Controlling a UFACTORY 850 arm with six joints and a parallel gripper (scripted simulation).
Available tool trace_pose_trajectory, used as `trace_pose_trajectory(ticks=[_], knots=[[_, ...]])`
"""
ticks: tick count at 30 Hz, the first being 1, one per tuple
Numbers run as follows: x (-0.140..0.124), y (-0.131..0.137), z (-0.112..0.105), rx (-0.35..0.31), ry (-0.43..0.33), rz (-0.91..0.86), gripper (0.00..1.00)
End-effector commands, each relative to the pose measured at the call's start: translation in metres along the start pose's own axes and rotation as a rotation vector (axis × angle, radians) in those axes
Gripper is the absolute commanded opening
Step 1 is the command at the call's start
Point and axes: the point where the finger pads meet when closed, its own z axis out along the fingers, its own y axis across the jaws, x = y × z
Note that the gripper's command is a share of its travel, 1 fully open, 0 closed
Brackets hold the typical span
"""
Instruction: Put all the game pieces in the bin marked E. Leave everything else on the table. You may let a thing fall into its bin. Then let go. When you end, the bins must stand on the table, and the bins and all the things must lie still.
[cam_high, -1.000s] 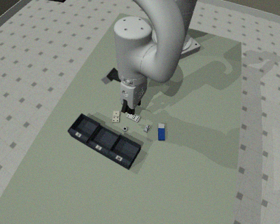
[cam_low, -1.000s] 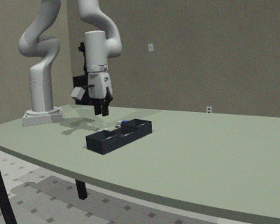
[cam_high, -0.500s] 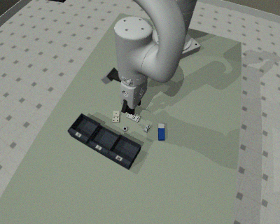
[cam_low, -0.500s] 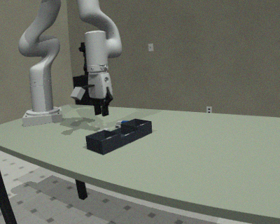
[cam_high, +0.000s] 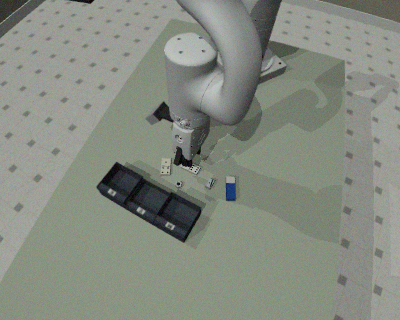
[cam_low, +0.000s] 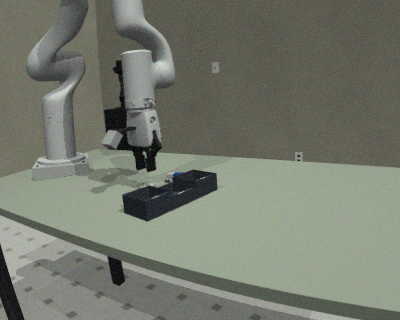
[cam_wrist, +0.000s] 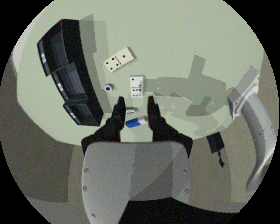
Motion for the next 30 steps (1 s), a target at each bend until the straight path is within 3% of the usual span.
trace_pose_trajectory(ticks=[1,8,30], knots=[[0.000,-0.001,0.011,0.001,-0.001,0.000,0.41],[0.000,-0.001,0.038,0.001,-0.001,0.000,0.41],[0.000,0.000,0.050,0.001,-0.001,0.000,0.41]])
